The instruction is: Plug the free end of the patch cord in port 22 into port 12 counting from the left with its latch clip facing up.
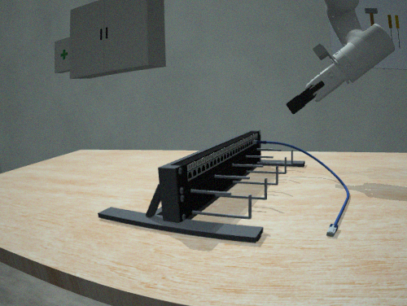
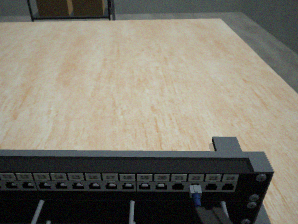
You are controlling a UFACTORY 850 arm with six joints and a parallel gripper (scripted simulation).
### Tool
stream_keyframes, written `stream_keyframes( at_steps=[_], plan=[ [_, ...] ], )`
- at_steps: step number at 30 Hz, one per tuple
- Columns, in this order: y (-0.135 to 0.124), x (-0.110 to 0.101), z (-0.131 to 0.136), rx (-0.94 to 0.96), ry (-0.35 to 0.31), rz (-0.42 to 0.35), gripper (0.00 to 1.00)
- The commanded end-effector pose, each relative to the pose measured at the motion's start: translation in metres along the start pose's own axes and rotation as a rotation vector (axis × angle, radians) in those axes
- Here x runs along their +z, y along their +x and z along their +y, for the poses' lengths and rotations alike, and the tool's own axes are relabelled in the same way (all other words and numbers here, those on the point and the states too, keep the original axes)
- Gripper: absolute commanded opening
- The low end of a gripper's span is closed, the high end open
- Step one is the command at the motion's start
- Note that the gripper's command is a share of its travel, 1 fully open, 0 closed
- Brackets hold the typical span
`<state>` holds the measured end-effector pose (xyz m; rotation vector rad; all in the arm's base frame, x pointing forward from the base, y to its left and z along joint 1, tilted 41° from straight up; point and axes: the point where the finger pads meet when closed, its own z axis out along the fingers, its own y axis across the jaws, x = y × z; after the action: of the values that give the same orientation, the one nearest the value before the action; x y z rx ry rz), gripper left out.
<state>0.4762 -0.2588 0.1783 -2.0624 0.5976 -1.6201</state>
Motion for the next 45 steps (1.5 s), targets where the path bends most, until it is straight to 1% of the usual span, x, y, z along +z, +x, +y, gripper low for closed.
stream_keyframes(
  at_steps=[1, 7, 12, 23, 27, 30, 32, 35, 38, 45],
  plan=[
    [0.001, -0.018, 0.0, -0.001, 0.0, 0.001, 0.0],
    [0.001, -0.041, 0.0, -0.001, 0.0, 0.001, 0.0],
    [0.001, -0.051, 0.0, -0.001, 0.0, 0.001, 0.0],
    [0.001, -0.051, -0.001, 0.006, 0.003, -0.003, 0.0],
    [-0.001, -0.048, -0.008, 0.038, 0.016, -0.02, 0.0],
    [-0.004, -0.044, -0.018, 0.084, 0.033, -0.047, 0.0],
    [-0.004, -0.044, -0.018, 0.084, 0.033, -0.047, 0.0],
    [-0.008, -0.038, -0.032, 0.153, 0.056, -0.088, 0.0],
    [-0.015, -0.031, -0.051, 0.242, 0.079, -0.147, 0.0],
    [-0.026, -0.022, -0.082, 0.385, 0.099, -0.247, 0.0]
  ],
)
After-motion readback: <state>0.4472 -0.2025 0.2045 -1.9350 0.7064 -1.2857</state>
